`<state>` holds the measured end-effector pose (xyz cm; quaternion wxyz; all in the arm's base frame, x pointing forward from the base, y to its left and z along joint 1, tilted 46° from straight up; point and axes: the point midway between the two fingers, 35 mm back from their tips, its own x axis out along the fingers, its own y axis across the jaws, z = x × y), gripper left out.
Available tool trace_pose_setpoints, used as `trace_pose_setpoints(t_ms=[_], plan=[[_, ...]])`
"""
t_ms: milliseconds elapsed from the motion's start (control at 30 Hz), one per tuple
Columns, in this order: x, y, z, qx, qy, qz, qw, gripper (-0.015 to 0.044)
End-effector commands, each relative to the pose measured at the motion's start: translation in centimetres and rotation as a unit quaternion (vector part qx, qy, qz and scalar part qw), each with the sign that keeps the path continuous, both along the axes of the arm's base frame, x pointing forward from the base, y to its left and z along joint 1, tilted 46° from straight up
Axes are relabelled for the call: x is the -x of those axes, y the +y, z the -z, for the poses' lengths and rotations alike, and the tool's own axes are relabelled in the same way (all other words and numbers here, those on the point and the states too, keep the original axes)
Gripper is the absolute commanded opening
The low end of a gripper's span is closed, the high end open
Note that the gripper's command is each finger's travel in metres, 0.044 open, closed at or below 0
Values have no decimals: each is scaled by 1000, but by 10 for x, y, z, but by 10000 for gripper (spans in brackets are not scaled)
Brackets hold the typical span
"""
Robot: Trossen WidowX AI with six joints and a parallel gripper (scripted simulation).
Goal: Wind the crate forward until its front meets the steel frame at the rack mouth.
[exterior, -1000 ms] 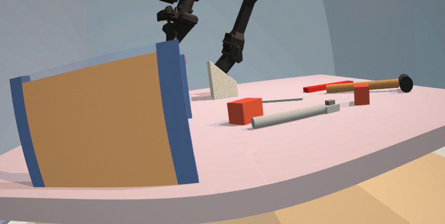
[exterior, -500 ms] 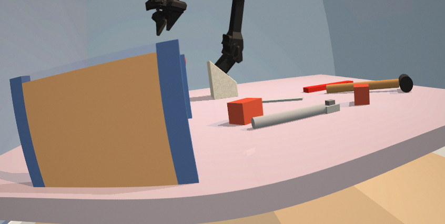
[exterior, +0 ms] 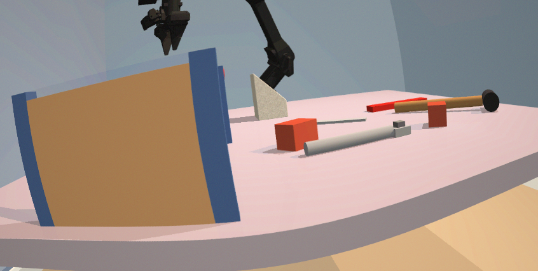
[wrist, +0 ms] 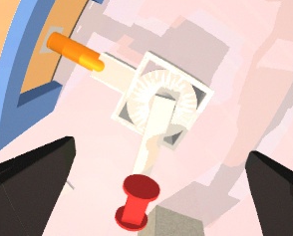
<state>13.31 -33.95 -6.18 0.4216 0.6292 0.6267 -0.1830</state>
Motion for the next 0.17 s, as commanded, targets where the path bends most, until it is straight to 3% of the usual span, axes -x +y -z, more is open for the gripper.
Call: trace_pose_setpoints(t_ms=[0,133], plan=[[0,-3,1,-2,3,1,1000,440],[0,-3,1,-2,3,1,1000,440]])
